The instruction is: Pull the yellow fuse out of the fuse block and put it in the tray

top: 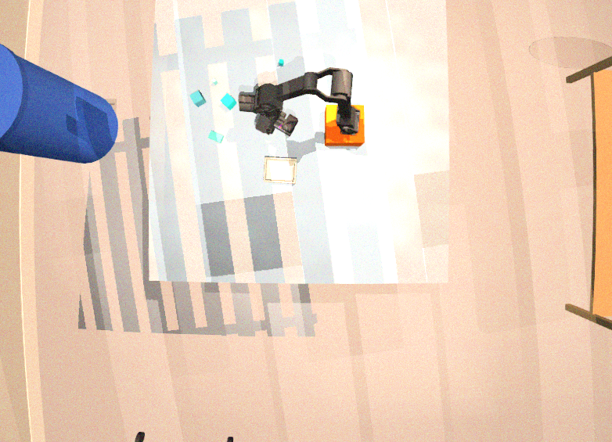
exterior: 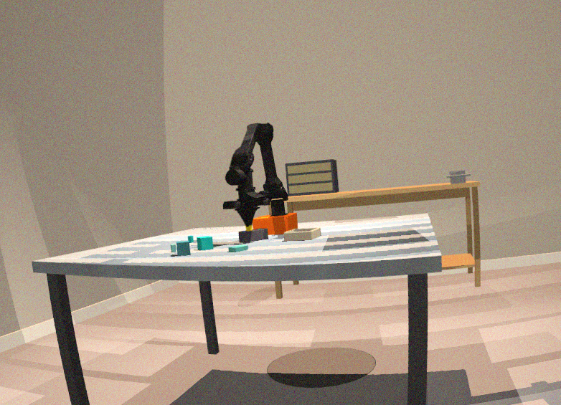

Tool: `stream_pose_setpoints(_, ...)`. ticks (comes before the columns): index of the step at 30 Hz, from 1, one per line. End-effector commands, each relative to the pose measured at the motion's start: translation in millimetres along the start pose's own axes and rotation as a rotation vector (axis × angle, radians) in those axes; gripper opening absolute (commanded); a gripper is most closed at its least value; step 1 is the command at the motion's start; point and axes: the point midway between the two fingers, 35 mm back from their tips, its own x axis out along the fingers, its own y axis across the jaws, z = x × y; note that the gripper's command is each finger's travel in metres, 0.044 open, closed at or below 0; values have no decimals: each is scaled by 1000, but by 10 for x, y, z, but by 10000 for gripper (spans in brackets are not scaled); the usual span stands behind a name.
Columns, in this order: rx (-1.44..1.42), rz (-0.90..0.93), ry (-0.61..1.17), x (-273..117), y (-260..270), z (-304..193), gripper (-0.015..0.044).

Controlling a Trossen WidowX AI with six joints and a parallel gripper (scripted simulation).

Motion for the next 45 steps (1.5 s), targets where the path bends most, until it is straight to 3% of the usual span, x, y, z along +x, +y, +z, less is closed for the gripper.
stream_pose_setpoints(1, 0, 0, 2, -24, 0, -2, 0)
stream_pose_setpoints(45, -2, -1, 3, -380, 5, -5, 0)
